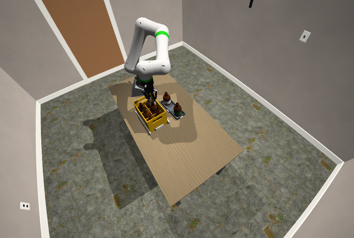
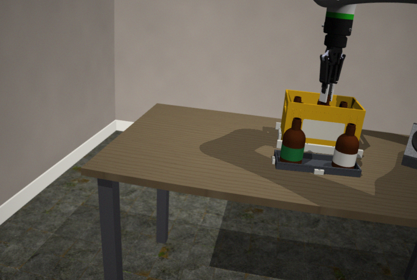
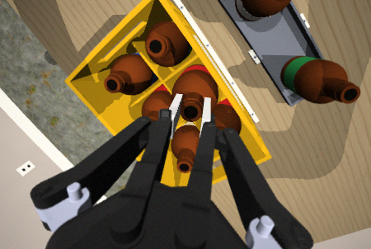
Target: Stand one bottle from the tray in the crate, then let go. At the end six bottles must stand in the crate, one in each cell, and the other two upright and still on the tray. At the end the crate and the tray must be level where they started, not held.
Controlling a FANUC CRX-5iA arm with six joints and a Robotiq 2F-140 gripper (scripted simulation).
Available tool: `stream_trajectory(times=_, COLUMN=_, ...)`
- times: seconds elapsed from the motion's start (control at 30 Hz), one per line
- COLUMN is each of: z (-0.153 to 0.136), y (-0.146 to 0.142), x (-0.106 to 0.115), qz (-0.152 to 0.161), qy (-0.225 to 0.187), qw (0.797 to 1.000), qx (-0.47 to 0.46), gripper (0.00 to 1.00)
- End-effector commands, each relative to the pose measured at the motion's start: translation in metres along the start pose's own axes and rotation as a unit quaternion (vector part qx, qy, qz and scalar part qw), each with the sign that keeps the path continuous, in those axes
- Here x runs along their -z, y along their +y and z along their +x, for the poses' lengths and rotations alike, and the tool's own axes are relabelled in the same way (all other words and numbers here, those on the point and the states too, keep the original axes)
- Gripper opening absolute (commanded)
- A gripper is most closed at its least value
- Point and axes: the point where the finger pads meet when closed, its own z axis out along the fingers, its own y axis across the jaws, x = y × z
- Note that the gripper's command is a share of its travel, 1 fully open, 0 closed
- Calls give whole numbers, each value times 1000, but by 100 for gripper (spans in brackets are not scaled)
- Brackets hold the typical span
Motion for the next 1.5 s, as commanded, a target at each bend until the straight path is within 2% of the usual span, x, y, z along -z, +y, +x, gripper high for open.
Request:
stream_trajectory(times=0.0, z=0, y=0, x=-3, qz=0, qy=0, qw=1000, qx=0, gripper=0)
stream_trajectory(times=0.67, z=0, y=0, x=-19, qz=0, qy=0, qw=1000, qx=0, gripper=0)
stream_trajectory(times=1.47, z=0, y=0, x=-21, qz=0, qy=0, qw=1000, qx=0, gripper=0)
